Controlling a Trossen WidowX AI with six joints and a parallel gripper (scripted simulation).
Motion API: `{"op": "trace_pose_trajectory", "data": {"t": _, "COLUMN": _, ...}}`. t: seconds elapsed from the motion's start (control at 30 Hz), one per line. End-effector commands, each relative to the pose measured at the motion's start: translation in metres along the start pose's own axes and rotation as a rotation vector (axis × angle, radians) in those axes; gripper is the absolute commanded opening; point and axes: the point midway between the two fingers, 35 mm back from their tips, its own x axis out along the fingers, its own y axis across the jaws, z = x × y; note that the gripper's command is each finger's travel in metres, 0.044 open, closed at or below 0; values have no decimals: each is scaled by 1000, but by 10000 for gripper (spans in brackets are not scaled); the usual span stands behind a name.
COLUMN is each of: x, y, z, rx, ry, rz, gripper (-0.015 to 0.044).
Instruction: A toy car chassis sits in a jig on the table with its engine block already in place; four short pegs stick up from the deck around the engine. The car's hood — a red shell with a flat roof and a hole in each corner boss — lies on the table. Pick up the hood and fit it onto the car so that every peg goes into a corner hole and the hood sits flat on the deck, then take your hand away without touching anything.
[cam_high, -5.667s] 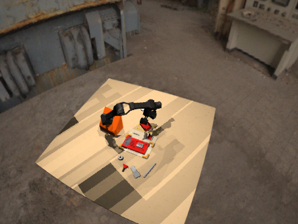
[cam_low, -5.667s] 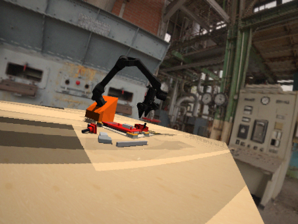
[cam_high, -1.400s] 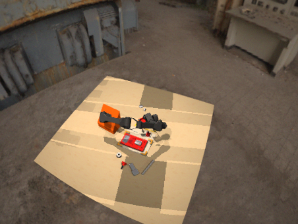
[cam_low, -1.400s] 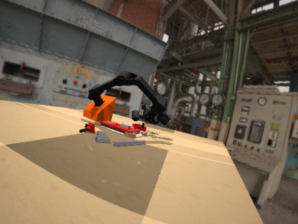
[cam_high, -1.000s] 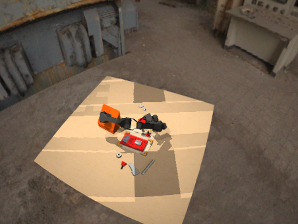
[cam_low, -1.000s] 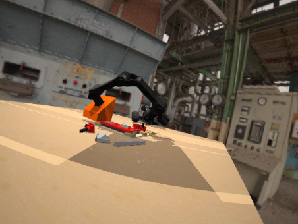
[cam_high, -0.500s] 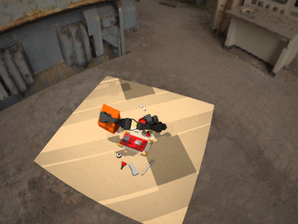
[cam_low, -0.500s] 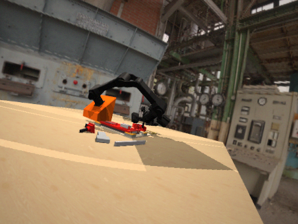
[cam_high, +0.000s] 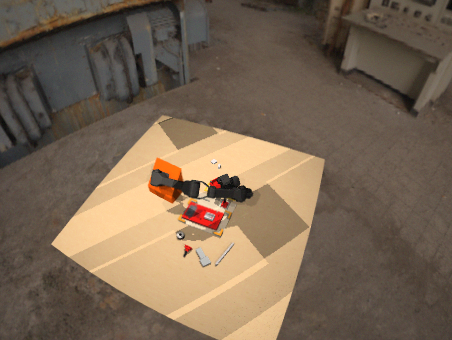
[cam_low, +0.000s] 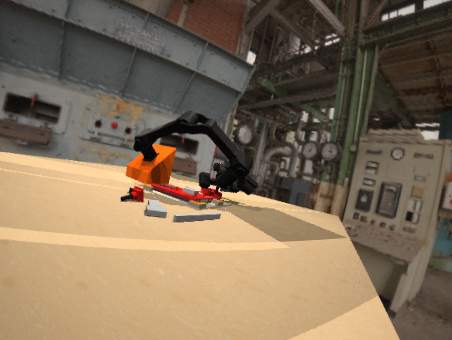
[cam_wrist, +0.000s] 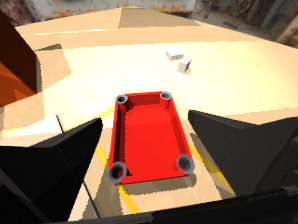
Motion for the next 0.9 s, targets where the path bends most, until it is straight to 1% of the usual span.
{"op": "trace_pose_trajectory", "data": {"t": 0.0, "x": 1, "y": 0, "z": -2, "rx": -4, "ry": 6, "rz": 0, "gripper": 440}}
{"op": "trace_pose_trajectory", "data": {"t": 0.8, "x": 7, "y": 0, "z": -13, "rx": -4, "ry": 7, "rz": 0, "gripper": 440}}
{"op": "trace_pose_trajectory", "data": {"t": 0.87, "x": 6, "y": 0, "z": -11, "rx": 0, "ry": 0, "rz": 0, "gripper": 387}}
